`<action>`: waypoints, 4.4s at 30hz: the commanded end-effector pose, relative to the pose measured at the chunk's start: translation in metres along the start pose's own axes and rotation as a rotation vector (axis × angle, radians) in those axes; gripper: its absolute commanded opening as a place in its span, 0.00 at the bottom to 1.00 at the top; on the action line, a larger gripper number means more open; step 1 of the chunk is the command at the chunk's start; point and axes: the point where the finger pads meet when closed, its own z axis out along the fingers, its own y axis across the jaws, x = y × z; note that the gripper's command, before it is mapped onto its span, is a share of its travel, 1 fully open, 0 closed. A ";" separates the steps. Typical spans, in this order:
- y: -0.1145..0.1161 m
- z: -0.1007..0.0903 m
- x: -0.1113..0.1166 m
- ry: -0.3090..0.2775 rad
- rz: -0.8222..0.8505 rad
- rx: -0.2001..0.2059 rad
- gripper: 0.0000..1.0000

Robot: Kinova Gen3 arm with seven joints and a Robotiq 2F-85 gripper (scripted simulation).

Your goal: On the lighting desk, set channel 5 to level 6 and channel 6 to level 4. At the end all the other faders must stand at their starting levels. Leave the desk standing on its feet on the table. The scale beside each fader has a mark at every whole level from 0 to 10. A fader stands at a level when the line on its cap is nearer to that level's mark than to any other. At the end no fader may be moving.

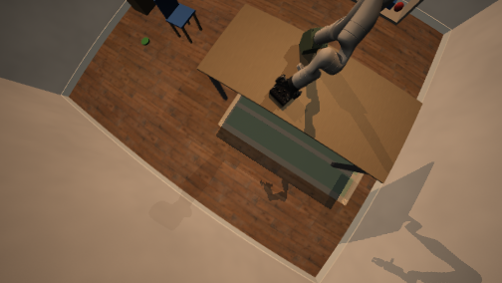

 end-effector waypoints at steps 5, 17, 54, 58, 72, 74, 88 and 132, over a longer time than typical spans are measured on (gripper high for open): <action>0.007 0.001 -0.001 0.000 -0.010 -0.012 1.00; 0.004 0.014 0.014 0.023 -0.012 -0.044 1.00; 0.001 0.045 0.059 0.083 -0.016 -0.138 1.00; 0.002 0.053 0.072 0.100 -0.016 -0.168 1.00; 0.004 0.061 0.085 0.116 -0.016 -0.196 1.00; 0.004 0.061 0.085 0.116 -0.016 -0.196 1.00; 0.006 0.067 0.098 0.130 -0.016 -0.223 1.00; 0.028 0.093 0.168 0.204 -0.008 -0.384 1.00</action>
